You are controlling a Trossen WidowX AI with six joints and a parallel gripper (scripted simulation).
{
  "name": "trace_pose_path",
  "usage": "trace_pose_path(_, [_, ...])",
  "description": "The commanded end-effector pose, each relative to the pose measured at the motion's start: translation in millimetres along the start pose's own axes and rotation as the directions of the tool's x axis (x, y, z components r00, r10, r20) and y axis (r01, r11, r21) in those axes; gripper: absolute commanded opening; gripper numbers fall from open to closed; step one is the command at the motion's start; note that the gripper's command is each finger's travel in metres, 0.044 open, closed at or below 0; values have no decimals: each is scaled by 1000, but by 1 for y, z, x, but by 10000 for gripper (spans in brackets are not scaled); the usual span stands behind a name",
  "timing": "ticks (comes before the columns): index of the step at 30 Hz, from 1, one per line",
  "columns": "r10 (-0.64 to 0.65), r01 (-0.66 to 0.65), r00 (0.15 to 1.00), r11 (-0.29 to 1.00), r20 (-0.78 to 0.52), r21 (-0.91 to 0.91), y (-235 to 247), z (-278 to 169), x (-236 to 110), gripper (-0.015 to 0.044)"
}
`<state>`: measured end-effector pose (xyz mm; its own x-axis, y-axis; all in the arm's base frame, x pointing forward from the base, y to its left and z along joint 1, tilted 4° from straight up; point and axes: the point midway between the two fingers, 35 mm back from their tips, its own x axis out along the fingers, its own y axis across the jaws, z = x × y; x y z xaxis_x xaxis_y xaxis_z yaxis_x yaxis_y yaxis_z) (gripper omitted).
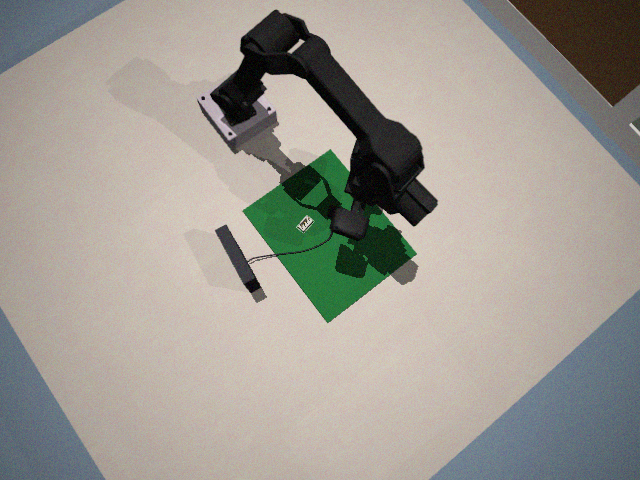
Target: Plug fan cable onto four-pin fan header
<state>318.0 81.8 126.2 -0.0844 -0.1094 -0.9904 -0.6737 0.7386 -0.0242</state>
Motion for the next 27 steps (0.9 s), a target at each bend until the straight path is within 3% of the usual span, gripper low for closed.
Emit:
trace_pose_path(1, [2, -2, 1000, 1000, -17, 10, -2, 5, 30, 440])
trace_pose_path(4, [2, -2, 1000, 1000, -17, 10, -1, 9, 53, 440])
trace_pose_path(27, [2, -2, 1000, 1000, -17, 10, -1, 16, 82, 440])
